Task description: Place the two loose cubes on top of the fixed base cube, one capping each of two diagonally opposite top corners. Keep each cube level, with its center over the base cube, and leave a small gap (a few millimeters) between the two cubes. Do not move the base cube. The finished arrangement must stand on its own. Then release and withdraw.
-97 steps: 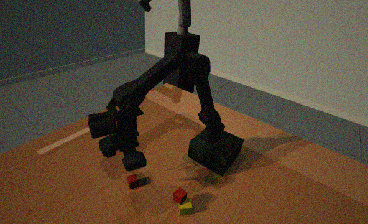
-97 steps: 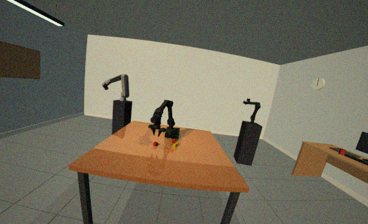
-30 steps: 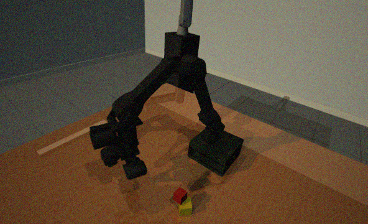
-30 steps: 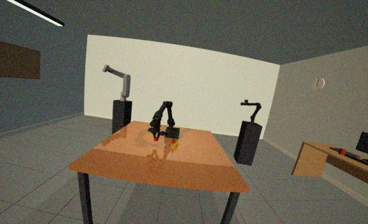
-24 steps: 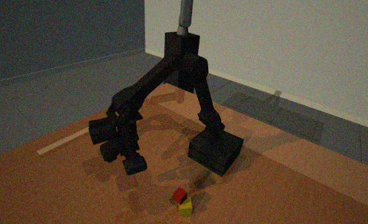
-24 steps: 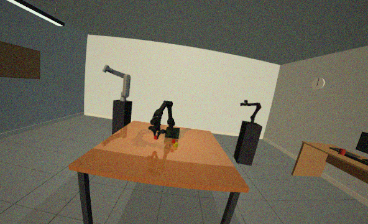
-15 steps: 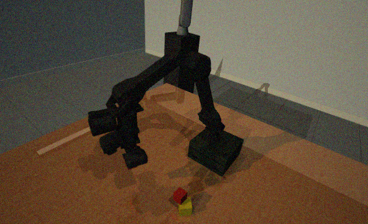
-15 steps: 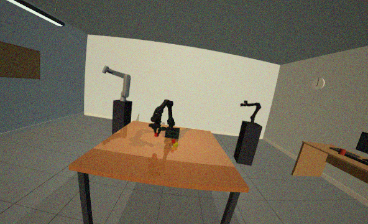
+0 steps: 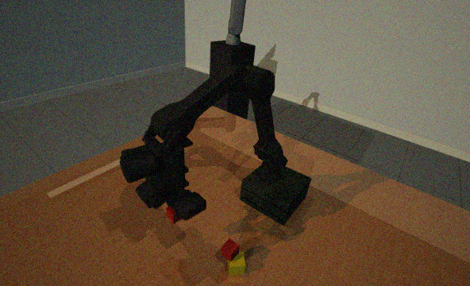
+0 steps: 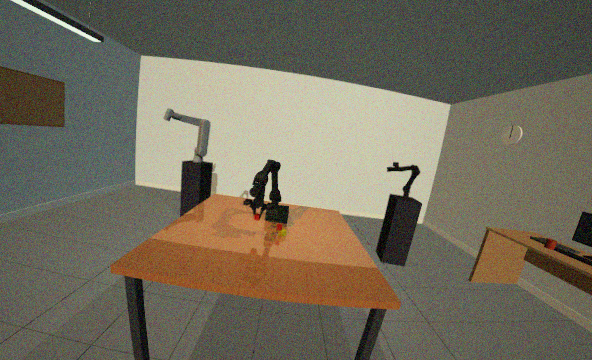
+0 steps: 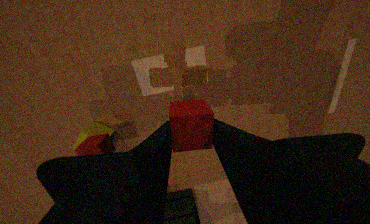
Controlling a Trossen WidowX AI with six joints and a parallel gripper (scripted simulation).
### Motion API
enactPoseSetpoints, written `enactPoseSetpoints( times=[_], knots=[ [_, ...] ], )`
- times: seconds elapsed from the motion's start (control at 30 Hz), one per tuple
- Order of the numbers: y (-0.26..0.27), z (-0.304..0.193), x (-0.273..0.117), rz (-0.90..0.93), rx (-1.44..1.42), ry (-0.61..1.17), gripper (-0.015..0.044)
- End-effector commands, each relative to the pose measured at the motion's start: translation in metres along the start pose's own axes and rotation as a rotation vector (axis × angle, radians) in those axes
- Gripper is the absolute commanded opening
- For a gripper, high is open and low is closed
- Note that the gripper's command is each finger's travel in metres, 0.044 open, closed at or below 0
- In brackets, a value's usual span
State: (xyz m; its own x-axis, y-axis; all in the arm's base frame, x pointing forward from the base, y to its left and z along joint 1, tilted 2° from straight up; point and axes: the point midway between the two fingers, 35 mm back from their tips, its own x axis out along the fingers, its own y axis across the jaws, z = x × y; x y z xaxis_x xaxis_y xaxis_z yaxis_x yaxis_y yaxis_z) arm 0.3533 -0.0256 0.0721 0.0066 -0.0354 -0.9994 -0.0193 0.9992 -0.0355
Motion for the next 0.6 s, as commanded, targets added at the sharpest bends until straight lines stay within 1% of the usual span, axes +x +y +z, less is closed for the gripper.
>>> enactPoseSetpoints(
  times=[0.0,0.57],
  knots=[
    [0.012,-0.002,0.0,0.001,-0.096,-0.001,0.0105],
    [0.065,-0.013,0.001,0.006,-0.535,-0.002,0.0105]
  ],
)
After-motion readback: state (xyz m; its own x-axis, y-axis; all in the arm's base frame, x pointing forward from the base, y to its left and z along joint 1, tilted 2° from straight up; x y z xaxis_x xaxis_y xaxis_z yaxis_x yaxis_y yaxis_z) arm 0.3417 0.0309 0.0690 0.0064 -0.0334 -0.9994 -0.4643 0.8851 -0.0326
